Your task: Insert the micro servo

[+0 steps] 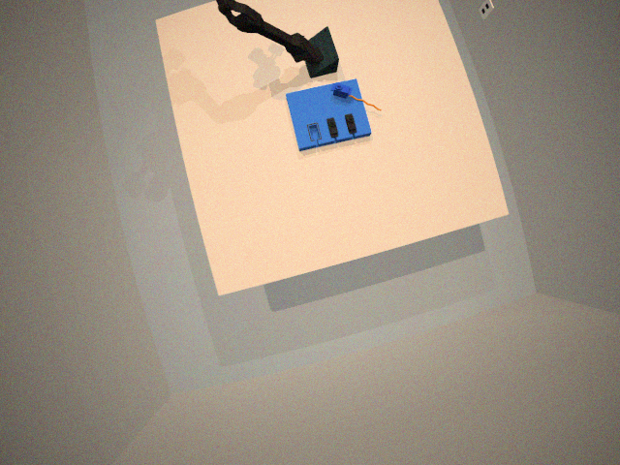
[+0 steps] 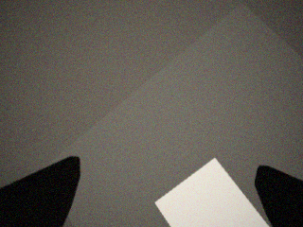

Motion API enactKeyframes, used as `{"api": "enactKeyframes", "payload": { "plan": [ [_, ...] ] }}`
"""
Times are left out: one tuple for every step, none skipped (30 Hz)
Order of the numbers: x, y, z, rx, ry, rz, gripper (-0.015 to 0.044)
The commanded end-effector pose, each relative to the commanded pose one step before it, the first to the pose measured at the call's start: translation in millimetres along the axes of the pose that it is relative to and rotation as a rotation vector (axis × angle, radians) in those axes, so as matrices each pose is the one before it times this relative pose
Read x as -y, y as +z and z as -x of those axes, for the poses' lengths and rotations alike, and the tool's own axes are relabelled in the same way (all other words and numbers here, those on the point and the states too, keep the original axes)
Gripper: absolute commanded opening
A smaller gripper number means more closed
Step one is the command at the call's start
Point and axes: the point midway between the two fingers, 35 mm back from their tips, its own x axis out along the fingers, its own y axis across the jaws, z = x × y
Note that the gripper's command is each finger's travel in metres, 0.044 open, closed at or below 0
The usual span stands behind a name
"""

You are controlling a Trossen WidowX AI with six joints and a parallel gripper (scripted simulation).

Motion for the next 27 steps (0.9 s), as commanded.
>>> {"api": "enactKeyframes", "payload": {
  "plan": [
    [-1.24,-0.83,-0.29,-0.00152,0.00299,0.0010,0.0426],
    [-1.89,-1.18,-0.42,-0.00186,0.00463,0.0020,0.0440],
    [-0.69,-2.73,-0.62,-0.00499,0.00134,0.0011,0.0440],
    [-2.96,-2.45,-0.80,-0.00482,0.00694,0.0043,0.0440],
    [-2.69,-3.75,-0.96,-0.00646,0.00555,0.0074,0.0440],
    [-3.70,-2.86,-0.94,-0.00551,0.00852,0.0020,0.0440],
    [-1.24,-3.37,-0.70,-0.00793,0.00129,0.0089,0.0440],
    [-1.52,-1.08,-0.37,-0.00132,0.00362,0.0005,0.0440],
    [-2.33,-1.75,-0.58,-0.00349,0.00580,0.0025,0.0440],
    [-3.62,-2.43,-0.86,-0.00433,0.00885,0.0029,0.0440],
    [-2.15,-1.63,-0.08,-0.00391,0.00712,-0.0068,0.0440],
    [-1.84,-4.62,-1.06,-0.00983,0.00329,-0.0014,0.0440],
    [-4.79,-3.77,-1.09,-0.00753,0.01170,0.0024,0.0440],
    [-3.08,-4.89,-1.66,-0.00664,0.00635,0.0024,0.0440],
    [-5.14,-4.17,-1.25,-0.00811,0.01334,0.0009,0.0440],
    [-6.98,-5.34,-1.86,-0.01053,0.01733,0.0038,0.0440],
    [-4.20,-5.97,-1.18,-0.01238,0.01159,-0.0029,0.0440],
    [-5.64,-5.68,-1.58,-0.00806,0.01395,0.0030,0.0440],
    [-7.52,-6.26,-2.06,-0.01310,0.01932,0.0045,0.0440],
    [-7.17,-6.43,-2.18,-0.01332,0.01808,0.0033,0.0440],
    [-6.74,-6.83,-2.18,-0.01449,0.01733,0.0056,0.0440],
    [-7.26,-6.62,-2.24,-0.01419,0.01916,0.0029,0.0440],
    [-4.70,-7.04,-1.75,-0.01409,0.01239,-0.0008,0.0440],
    [-4.56,-7.06,-1.75,-0.01424,0.01211,-0.0010,0.0440],
    [-4.57,-7.18,-1.80,-0.01462,0.01224,-0.0011,0.0440],
    [-6.28,-7.05,-2.40,-0.01496,0.01664,0.0040,0.0440],
    [-6.47,-7.31,-2.34,-0.01603,0.01765,0.0029,0.0440]
  ]
}}
